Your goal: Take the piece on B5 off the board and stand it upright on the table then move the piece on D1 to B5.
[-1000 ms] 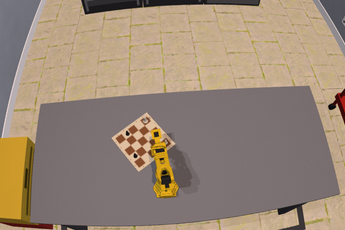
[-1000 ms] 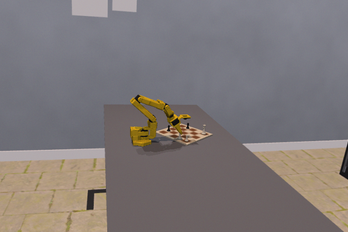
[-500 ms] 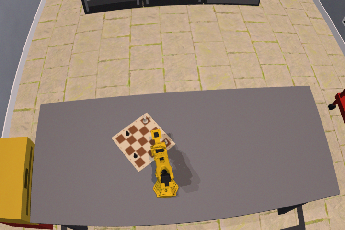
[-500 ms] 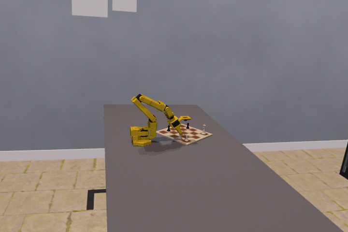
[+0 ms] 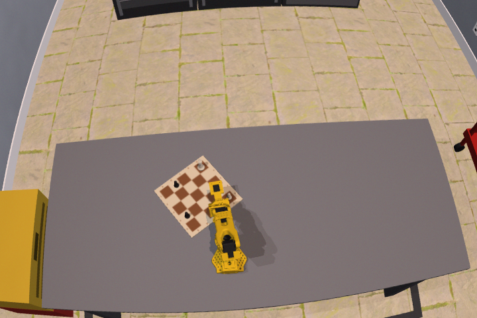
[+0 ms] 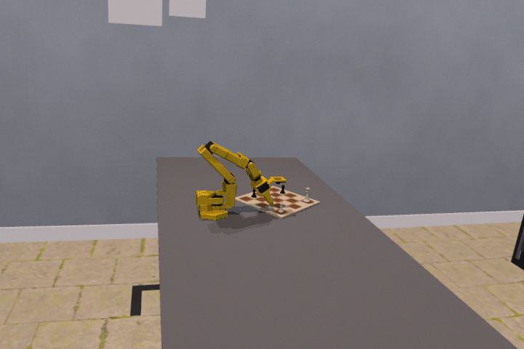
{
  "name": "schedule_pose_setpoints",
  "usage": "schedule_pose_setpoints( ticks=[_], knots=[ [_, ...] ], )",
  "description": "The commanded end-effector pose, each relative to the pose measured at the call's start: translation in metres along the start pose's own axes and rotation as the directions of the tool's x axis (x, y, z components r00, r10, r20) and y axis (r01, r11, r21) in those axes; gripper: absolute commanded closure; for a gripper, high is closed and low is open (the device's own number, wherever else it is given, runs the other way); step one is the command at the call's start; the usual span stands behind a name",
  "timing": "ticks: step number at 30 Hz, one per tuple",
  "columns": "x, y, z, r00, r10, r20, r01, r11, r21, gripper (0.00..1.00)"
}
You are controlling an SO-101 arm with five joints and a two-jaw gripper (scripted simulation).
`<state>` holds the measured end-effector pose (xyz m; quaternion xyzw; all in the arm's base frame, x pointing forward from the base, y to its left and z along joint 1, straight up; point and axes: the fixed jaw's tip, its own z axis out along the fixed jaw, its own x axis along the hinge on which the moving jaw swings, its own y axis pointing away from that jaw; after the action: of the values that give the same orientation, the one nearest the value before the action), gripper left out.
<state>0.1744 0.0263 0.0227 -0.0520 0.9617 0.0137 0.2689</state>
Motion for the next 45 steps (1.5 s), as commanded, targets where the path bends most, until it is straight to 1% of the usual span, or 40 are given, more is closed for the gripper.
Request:
schedule_pose_setpoints(
  ticks=[1,16,23,45],
  knots=[
    [0.0026,-0.0013,0.0006,1.000,0.018,-0.004,-0.018,1.000,0.003,0.87],
    [-0.0005,-0.0012,-0.0015,1.000,0.017,-0.003,-0.017,1.000,0.003,0.87],
    [-0.0052,-0.0011,-0.0034,1.000,0.016,-0.003,-0.016,1.000,0.003,0.87],
    [-0.0052,-0.0037,-0.0034,1.000,0.016,-0.003,-0.016,1.000,0.010,0.87]
  ],
)
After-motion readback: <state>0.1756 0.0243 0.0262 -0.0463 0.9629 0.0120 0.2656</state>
